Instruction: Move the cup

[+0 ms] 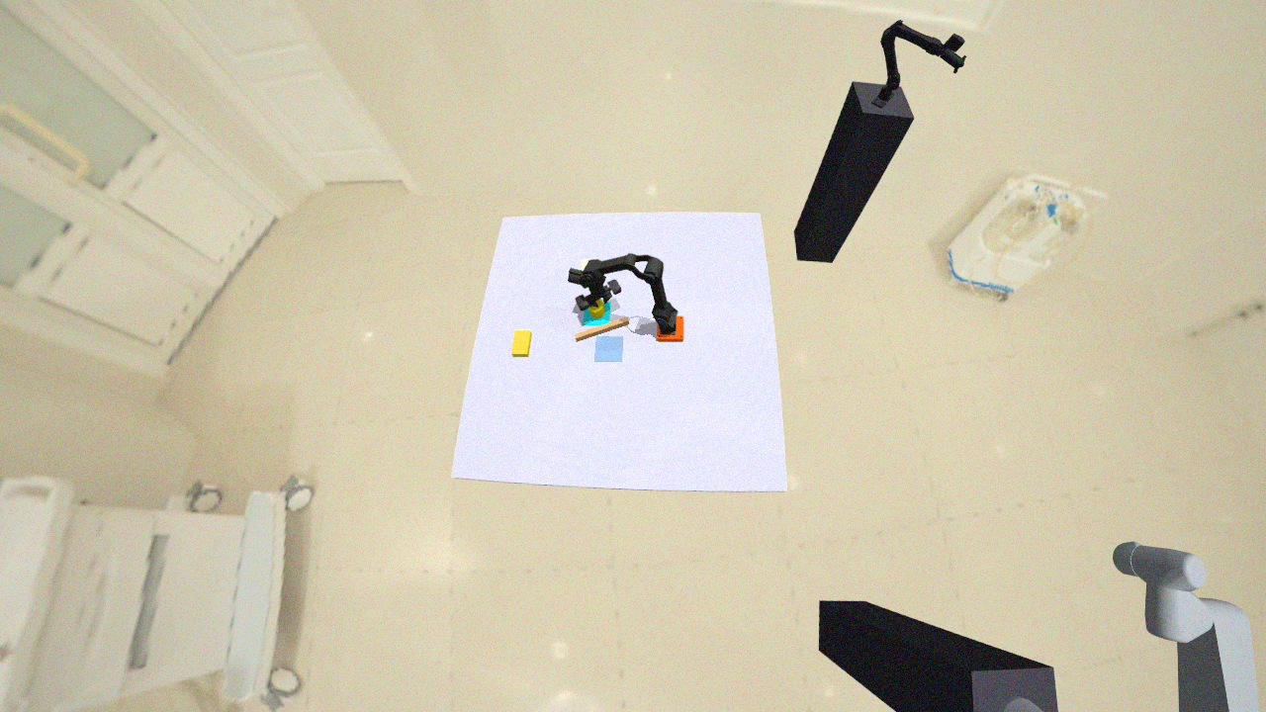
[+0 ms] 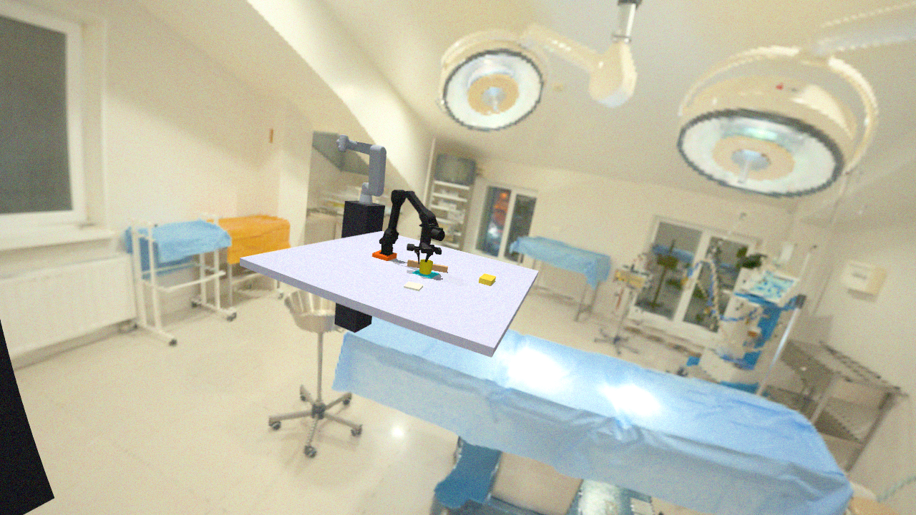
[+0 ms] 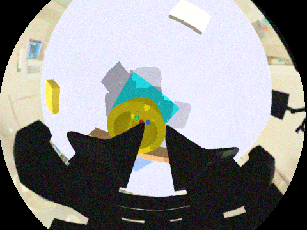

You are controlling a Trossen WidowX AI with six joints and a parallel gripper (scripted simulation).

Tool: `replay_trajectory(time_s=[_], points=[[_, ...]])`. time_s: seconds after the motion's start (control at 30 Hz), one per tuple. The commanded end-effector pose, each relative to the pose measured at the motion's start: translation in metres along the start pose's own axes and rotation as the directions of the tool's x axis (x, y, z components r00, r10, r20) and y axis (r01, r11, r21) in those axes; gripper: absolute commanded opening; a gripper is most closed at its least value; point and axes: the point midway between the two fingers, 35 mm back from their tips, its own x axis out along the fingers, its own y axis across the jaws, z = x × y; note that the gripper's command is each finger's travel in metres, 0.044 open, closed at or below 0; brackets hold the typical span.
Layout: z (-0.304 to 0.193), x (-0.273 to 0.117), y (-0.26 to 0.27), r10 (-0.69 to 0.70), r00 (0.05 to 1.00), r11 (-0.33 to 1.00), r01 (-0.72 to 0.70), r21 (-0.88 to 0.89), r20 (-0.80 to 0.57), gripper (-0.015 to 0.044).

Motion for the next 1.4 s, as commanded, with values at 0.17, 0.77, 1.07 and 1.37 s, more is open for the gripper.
replay_trajectory(time_s=[0.17,0.77,1.07,1.37], points=[[0.001,-0.013,0.001,-0.001,1.000,1.000,0.001,0.000,0.001,0.0147],[0.001,-0.035,0.001,-0.001,1.000,1.000,0.001,-0.002,0.001,0.0147],[0.001,-0.037,0.002,0.000,1.000,1.000,0.000,-0.006,0.000,0.0225],[0.001,-0.042,0.002,0.000,1.000,1.000,0.000,-0.006,0.000,0.0440]])
